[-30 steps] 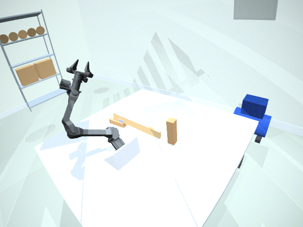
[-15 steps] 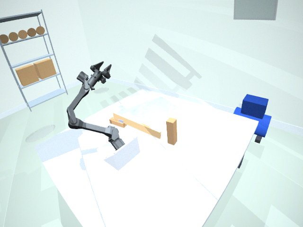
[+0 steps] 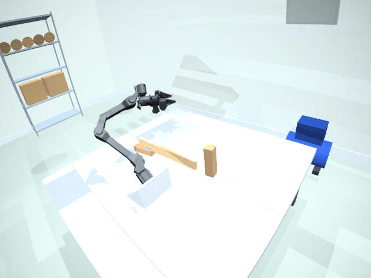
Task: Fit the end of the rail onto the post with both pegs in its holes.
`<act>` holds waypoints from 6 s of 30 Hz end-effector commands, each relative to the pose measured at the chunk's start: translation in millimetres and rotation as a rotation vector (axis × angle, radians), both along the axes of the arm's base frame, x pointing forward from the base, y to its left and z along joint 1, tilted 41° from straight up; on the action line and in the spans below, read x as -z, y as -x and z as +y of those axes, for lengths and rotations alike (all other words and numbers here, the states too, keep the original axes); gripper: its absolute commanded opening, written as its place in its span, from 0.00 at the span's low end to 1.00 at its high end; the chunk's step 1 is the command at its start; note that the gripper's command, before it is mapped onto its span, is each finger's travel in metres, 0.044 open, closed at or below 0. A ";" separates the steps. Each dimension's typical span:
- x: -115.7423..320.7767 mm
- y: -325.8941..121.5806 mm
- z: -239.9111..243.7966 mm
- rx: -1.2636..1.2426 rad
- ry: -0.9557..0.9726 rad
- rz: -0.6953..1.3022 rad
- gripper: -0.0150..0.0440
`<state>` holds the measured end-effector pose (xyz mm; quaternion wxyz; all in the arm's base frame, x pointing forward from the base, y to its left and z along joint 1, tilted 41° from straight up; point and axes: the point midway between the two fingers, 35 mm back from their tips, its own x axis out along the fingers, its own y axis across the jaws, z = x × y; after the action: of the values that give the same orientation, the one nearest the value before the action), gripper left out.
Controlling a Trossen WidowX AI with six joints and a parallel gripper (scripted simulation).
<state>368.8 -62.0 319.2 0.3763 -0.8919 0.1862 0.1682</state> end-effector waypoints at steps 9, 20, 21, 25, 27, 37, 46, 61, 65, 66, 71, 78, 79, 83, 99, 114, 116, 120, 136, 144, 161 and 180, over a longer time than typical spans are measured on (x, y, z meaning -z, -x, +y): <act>187.7 21.4 -24.8 -0.065 -0.329 0.666 1.00; 296.0 112.4 -8.7 -0.037 -1.049 1.191 1.00; 296.3 109.9 -7.7 -0.036 -1.059 1.194 1.00; 296.4 108.6 -7.2 -0.036 -1.064 1.196 1.00; 296.6 108.6 -7.0 -0.036 -1.064 1.196 1.00; 308.8 107.9 2.3 -0.036 -1.063 1.196 1.00; 320.1 107.9 11.5 -0.036 -1.063 1.196 1.00; 337.9 109.6 27.2 -0.035 -1.065 1.196 1.00; 342.5 110.3 31.4 -0.036 -1.065 1.196 1.00; 343.7 110.6 32.5 -0.036 -1.065 1.196 1.00; 349.1 111.7 37.6 -0.038 -1.066 1.196 1.00; 349.8 111.9 38.3 -0.038 -1.066 1.196 0.78; 349.8 111.9 38.3 -0.038 -1.066 1.196 0.73; 349.8 111.9 38.3 -0.038 -1.066 1.196 0.56; 349.8 111.9 38.3 -0.038 -1.066 1.196 0.25; 346.7 111.3 34.7 -0.038 -1.065 1.196 0.25; 345.9 111.1 34.0 -0.038 -1.065 1.196 0.25; 344.3 110.6 32.8 -0.038 -1.065 1.196 0.25; 338.1 108.7 27.9 -0.037 -1.065 1.196 0.25; 335.0 108.1 25.4 -0.037 -1.065 1.196 0.25; 328.5 107.4 19.9 -0.037 -1.065 1.196 0.25; 321.2 106.8 13.7 -0.037 -1.065 1.196 0.25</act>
<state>259.6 -44.5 -5.2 0.5821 -0.3517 0.2378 0.6935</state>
